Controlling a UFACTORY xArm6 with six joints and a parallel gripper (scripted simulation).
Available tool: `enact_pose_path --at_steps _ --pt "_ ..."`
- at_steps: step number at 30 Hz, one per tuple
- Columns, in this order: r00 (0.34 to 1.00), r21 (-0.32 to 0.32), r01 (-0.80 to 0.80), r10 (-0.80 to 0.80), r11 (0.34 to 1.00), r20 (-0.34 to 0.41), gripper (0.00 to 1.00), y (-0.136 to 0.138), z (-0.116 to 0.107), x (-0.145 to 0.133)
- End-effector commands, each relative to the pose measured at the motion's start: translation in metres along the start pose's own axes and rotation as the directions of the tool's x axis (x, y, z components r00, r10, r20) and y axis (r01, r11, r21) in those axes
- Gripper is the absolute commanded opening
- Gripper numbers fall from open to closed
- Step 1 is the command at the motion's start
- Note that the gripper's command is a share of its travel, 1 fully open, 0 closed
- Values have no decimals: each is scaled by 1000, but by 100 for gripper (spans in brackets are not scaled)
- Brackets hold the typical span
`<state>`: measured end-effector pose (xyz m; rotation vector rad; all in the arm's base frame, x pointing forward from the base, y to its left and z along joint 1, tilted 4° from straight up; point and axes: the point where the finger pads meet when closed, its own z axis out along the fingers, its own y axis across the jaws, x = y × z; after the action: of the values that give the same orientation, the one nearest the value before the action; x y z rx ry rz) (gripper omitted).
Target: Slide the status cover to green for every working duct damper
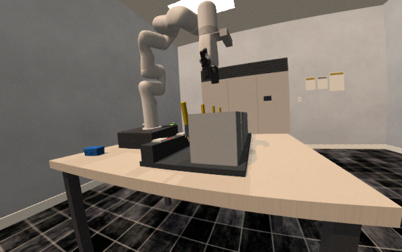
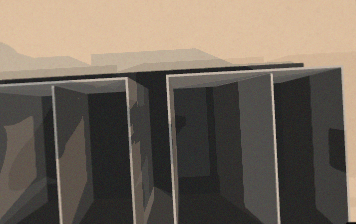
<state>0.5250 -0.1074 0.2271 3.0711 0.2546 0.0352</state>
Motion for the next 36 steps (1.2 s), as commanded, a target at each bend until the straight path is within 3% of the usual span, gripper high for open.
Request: enact_pose_path --at_steps 1,10,11,36 --pt "1000 -7 31 -31 999 1 100 26 9 19" --pt "999 -11 42 -42 999 1 100 35 13 24" --pt "999 -11 42 -42 999 1 39 35 13 24" --pt "999 -11 42 -42 999 1 39 35 13 24"
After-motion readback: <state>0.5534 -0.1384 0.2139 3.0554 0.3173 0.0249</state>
